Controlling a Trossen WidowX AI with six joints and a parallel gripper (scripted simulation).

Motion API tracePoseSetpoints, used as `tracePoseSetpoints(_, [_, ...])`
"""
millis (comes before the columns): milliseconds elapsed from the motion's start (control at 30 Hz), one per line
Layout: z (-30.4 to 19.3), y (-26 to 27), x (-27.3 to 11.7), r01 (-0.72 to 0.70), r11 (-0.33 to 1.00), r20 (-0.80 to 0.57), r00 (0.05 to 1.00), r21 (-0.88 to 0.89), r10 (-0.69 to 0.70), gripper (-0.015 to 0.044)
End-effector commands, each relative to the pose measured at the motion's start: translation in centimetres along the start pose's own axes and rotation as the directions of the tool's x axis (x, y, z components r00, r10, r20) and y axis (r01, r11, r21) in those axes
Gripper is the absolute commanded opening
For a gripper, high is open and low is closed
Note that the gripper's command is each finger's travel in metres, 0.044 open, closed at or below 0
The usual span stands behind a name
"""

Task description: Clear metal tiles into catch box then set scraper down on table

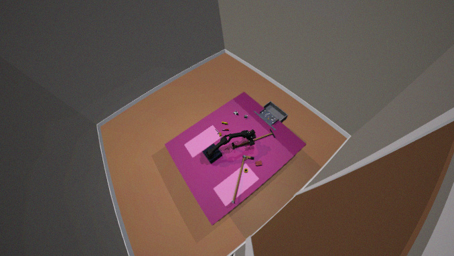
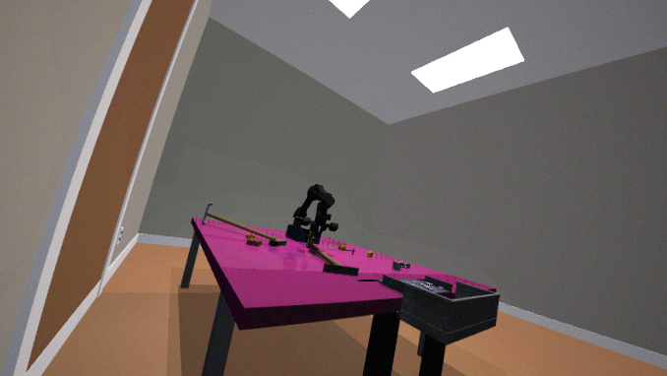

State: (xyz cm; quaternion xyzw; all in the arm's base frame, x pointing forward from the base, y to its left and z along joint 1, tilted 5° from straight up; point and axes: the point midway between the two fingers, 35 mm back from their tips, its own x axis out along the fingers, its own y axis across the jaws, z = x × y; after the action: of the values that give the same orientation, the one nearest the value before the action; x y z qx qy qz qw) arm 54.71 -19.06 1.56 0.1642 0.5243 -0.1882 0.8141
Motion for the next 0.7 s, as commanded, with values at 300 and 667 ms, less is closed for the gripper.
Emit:
tracePoseSetpoints(300, [1.1,-0.2,-3.5,-0.004,1.0,-0.004,1.0,-0.007,0.004,0.0])
tracePoseSetpoints(667, [0.1,-3.7,-8.9,-0.014,0.999,-0.111,0.994,-0.043,0.009,0.0])
